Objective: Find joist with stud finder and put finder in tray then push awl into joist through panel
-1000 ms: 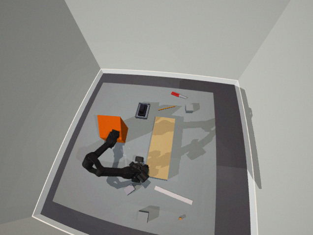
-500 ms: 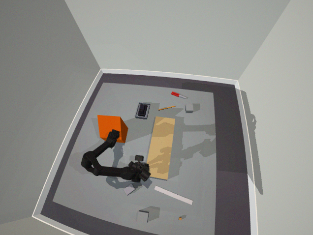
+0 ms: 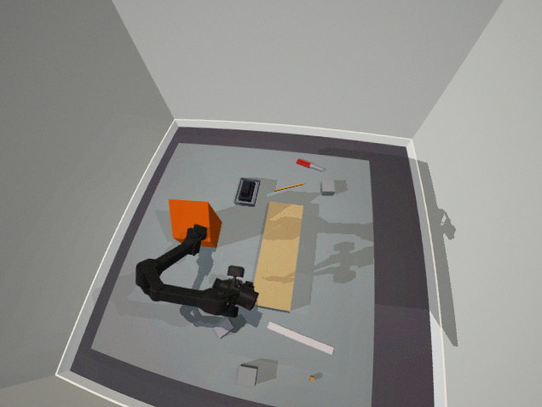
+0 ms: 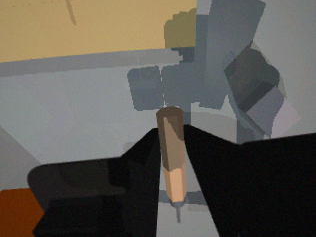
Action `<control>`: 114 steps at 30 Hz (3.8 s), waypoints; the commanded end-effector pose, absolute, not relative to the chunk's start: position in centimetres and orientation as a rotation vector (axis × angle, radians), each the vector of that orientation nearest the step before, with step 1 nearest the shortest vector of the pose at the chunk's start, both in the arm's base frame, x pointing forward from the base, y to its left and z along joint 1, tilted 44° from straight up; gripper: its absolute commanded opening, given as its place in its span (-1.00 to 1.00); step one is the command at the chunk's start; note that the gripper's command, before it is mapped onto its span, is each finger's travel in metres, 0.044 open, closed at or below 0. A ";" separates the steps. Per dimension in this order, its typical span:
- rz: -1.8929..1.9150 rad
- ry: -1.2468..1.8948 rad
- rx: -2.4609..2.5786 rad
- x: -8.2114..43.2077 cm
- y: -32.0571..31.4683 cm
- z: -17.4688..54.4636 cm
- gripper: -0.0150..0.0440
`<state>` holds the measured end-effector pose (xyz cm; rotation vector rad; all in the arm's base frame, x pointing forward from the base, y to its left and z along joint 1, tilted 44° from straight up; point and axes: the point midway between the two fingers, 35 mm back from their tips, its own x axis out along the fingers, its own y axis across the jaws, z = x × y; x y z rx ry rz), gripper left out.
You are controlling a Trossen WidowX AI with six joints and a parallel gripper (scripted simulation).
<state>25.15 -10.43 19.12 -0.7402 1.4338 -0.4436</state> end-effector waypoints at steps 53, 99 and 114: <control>0.871 0.244 -0.819 34.2 4.8 14.4 -0.49; 0.872 0.246 -0.821 34.9 2.3 11.7 -0.49; 0.872 0.247 -0.822 35.3 0.8 10.1 -0.49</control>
